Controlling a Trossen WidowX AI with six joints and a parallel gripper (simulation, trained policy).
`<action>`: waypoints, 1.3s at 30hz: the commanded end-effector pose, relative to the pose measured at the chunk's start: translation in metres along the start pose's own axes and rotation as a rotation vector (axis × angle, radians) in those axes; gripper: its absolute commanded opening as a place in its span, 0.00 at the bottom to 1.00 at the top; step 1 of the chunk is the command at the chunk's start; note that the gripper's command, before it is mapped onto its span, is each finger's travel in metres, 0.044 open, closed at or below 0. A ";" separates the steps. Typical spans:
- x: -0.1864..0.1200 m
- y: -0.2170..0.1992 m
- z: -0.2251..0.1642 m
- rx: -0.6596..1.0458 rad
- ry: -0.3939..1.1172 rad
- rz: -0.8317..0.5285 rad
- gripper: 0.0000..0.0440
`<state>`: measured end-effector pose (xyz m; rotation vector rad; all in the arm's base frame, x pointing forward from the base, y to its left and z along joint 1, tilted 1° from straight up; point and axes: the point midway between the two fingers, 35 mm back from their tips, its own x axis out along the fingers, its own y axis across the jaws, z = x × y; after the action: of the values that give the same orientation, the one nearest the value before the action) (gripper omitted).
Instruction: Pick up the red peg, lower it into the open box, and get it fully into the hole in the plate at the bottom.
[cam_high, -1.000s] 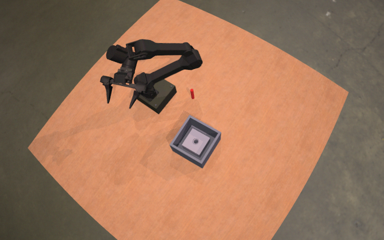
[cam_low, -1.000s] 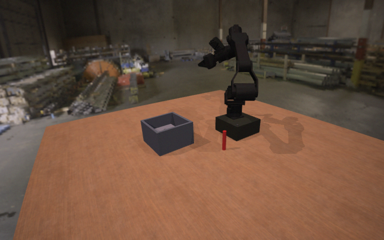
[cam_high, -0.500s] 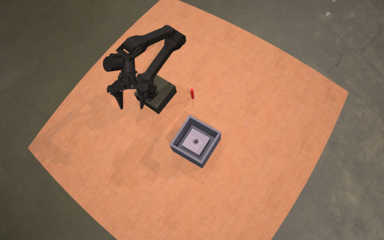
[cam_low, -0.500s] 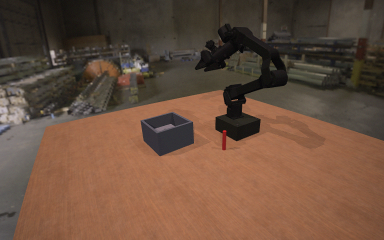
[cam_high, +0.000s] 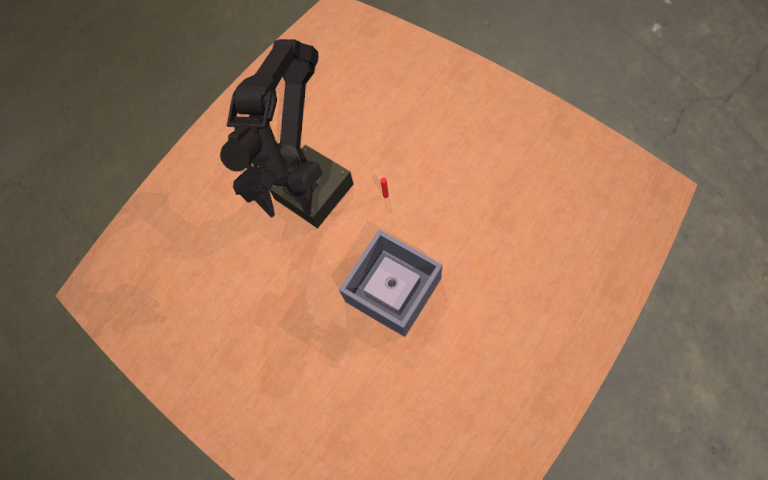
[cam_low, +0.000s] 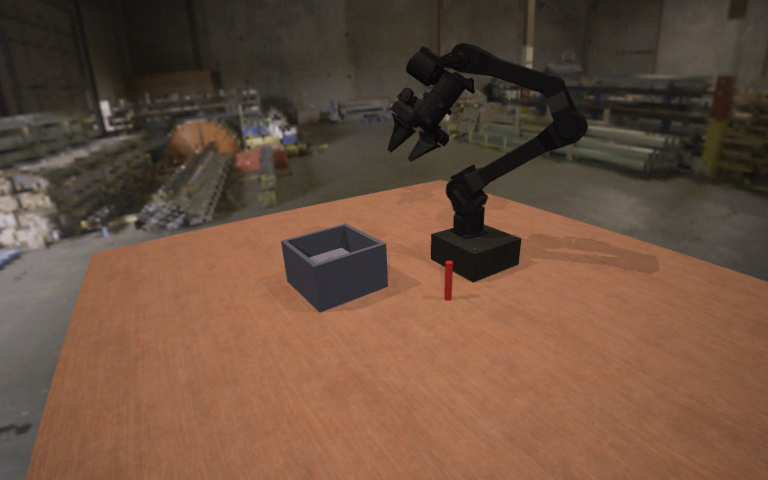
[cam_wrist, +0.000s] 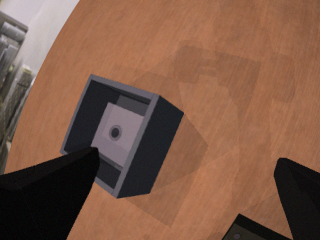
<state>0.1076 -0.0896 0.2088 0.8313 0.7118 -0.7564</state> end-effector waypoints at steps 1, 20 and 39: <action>0.002 0.007 -0.006 0.015 0.073 -0.016 1.00; 0.021 0.049 -0.048 -0.030 0.340 -0.149 1.00; 0.043 0.075 -0.124 -0.116 0.437 -0.345 1.00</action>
<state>0.1630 0.0271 0.1547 0.8109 1.2760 -0.8035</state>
